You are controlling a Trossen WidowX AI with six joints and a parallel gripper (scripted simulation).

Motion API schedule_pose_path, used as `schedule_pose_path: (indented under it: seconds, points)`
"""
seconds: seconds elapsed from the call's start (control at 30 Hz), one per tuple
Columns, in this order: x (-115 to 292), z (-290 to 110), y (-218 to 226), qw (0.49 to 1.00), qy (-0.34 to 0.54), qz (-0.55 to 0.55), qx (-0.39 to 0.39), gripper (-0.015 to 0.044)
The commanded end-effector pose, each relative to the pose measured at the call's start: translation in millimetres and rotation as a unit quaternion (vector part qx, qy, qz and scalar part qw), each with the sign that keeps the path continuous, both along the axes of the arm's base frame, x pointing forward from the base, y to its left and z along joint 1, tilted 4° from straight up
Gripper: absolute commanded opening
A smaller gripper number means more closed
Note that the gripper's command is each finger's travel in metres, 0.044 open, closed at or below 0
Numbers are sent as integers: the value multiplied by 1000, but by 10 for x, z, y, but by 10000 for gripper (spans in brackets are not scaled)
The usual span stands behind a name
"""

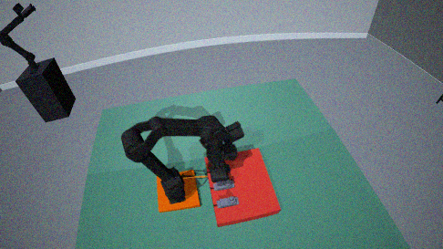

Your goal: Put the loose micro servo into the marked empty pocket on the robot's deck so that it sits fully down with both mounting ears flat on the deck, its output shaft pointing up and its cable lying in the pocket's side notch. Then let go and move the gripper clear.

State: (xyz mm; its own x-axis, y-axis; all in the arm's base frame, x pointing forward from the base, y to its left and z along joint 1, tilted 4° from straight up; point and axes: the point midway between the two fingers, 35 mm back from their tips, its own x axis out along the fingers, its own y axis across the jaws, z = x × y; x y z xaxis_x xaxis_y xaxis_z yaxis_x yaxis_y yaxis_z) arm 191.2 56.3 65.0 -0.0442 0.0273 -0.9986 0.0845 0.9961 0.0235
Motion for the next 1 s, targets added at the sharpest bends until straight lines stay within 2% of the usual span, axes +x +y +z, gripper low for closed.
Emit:
schedule_pose_path:
  seconds: [0.0,0.07,0.27,0.4,0.53,0.73,0.97]
  points:
    - [0,0,-1,1000,0,-2,1,157]
    - [0,0,-1,1000,0,-2,1,187]
    - [-3,328,-18,1000,0,-2,1,187]
    - [12,351,-16,1000,0,-2,1,187]
    - [167,422,-10,1000,-7,-6,2,292]
    - [670,729,-47,1000,-6,-3,0,440]
    - [1121,949,-122,1000,-5,-2,0,440]
